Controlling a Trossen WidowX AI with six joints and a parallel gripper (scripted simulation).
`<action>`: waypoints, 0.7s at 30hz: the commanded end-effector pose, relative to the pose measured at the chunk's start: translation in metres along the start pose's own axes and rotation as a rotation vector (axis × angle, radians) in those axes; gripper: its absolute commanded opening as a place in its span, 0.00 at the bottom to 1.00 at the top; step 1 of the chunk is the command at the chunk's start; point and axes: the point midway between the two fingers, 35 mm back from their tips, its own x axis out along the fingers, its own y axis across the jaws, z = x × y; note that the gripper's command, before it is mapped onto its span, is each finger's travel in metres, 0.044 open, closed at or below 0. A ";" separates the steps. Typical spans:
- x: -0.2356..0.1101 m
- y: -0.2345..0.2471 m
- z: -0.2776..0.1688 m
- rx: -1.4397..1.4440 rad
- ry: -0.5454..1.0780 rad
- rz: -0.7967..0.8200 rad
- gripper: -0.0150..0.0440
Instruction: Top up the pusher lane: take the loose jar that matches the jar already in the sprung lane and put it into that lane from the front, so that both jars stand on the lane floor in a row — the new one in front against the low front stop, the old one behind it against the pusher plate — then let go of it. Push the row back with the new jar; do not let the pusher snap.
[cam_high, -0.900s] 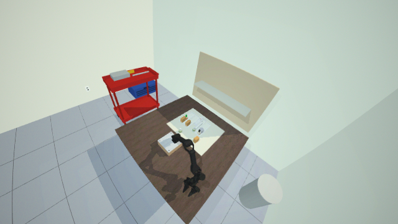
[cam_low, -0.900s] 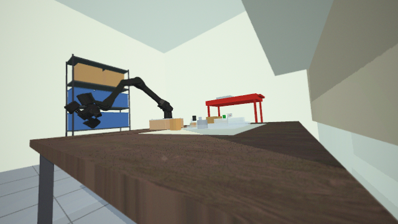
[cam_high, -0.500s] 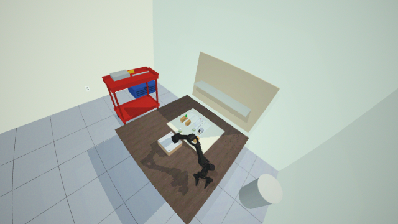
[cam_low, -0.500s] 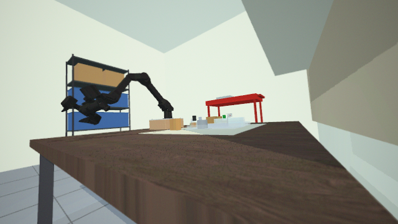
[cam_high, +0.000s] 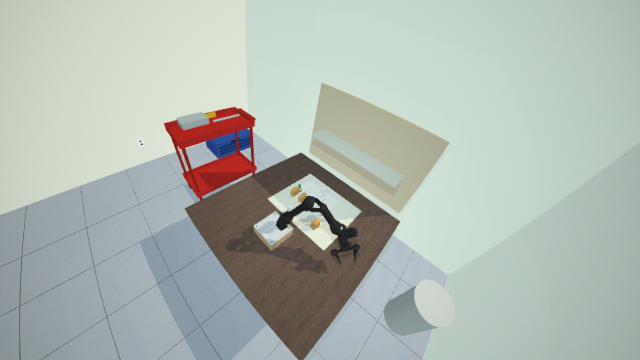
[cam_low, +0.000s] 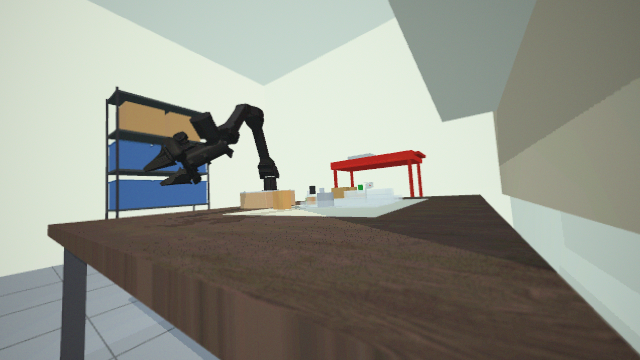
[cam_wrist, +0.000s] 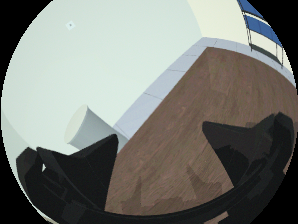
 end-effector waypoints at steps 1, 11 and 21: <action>-0.055 0.021 -0.043 -0.155 0.127 0.106 1.00; -0.209 0.024 -0.141 -0.573 0.421 0.369 1.00; -0.357 -0.053 -0.199 -1.063 0.667 0.630 1.00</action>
